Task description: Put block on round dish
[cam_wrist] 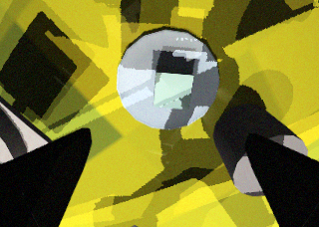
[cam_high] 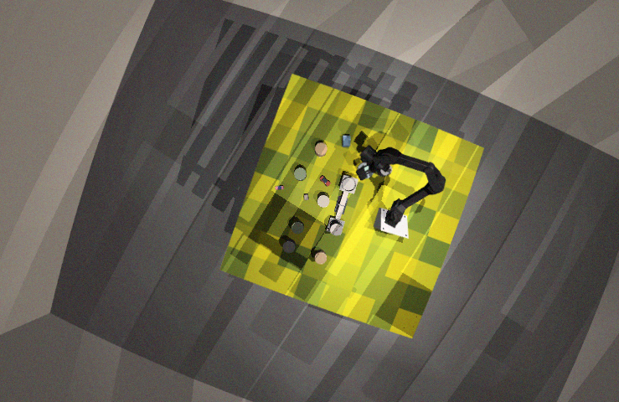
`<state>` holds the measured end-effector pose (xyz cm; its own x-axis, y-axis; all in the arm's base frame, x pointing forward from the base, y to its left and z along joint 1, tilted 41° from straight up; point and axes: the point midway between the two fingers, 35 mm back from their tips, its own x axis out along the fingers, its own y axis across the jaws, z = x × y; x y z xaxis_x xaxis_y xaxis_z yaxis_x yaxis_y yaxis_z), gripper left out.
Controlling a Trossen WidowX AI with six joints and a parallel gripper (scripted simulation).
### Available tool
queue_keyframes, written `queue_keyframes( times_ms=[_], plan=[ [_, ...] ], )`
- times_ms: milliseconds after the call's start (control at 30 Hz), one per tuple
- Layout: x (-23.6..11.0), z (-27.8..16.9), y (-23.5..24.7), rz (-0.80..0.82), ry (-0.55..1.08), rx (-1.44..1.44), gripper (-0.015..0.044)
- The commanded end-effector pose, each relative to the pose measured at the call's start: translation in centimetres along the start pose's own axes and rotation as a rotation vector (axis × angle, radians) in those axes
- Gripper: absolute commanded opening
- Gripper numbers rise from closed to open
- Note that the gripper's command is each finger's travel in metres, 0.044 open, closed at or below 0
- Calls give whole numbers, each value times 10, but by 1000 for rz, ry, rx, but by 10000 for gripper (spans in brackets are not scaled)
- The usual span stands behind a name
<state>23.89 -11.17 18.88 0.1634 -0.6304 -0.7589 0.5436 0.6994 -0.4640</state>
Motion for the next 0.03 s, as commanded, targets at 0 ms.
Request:
queue_keyframes(
  times_ms=[0],
  plan=[
    [-20,3,-4,1,-20,13,440]
  ],
)
